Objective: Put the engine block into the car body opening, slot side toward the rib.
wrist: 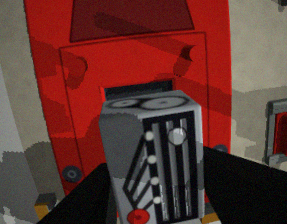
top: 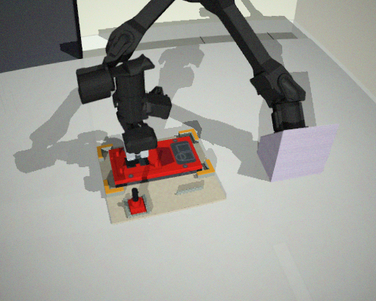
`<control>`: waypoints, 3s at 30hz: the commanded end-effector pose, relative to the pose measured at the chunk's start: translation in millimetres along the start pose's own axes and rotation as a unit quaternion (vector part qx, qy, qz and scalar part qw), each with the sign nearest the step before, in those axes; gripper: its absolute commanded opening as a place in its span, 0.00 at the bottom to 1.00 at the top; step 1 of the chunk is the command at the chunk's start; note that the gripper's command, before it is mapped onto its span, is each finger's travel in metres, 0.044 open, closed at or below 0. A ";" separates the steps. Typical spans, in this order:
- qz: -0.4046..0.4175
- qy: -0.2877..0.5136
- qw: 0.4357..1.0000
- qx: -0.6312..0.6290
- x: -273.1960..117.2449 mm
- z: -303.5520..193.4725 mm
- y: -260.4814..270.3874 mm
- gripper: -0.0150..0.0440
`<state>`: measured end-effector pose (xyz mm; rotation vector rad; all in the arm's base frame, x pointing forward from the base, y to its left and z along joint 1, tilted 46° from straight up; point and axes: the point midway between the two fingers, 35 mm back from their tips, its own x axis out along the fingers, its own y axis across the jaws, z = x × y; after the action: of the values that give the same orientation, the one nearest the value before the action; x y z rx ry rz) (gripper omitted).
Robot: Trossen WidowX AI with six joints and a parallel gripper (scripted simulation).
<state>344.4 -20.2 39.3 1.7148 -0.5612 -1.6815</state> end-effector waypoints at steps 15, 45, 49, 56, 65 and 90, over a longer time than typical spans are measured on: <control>0.001 0.001 1.000 0.023 4.4 -0.9 0.9 0.52; 0.001 0.001 1.000 0.011 11.8 -0.9 0.9 0.52; 0.001 0.001 1.000 0.011 12.8 -0.9 0.9 0.52; 0.002 0.001 1.000 0.011 14.5 -0.9 0.9 0.52; 0.002 0.001 1.000 0.011 16.7 -0.9 0.9 0.52; 0.002 0.001 1.000 0.011 22.9 -0.9 1.0 0.52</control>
<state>347.0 -35.9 24.3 1.7331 -0.5845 -1.6801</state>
